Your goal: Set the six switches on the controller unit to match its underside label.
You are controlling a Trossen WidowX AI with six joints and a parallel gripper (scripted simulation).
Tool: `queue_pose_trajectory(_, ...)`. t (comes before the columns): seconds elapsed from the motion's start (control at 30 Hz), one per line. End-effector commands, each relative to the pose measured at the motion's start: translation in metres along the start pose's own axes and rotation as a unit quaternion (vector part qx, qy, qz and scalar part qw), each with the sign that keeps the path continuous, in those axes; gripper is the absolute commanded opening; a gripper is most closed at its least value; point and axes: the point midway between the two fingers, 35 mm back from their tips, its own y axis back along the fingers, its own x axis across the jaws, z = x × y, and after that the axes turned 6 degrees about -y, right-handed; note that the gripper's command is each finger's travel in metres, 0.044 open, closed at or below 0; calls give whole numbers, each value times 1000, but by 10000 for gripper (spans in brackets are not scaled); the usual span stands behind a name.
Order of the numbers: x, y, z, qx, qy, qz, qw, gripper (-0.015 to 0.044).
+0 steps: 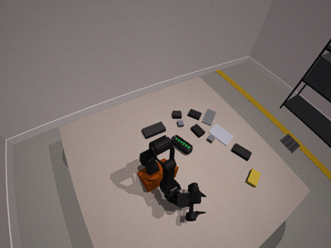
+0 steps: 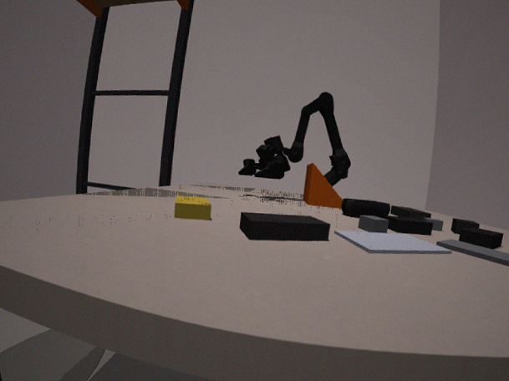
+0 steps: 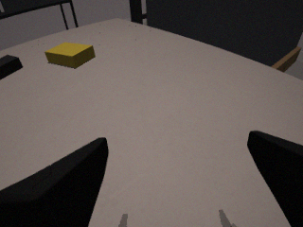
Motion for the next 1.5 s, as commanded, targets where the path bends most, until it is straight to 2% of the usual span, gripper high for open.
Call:
queue_pose_trajectory(0.0, 0, 0, 0, 0, 0, 0, 1000, 374)
queue_pose_trajectory(0.2, 6, -8, 2, 22, -1, 6, 1000, 216)
queue_pose_trajectory(0.47, 47, -49, 12, 149, -37, 28, 988, 6)
queue_pose_trajectory(0.77, 139, -80, 12, 326, -100, -9, 940, 0)
queue_pose_trajectory(1.0, 200, -80, 4, 397, -112, -49, 910, 0)
queue_pose_trajectory(1.23, 268, -61, -12, 466, -127, -112, 868, 0)
queue_pose_trajectory(1.47, 332, -24, -31, 518, -140, -193, 822, 0)
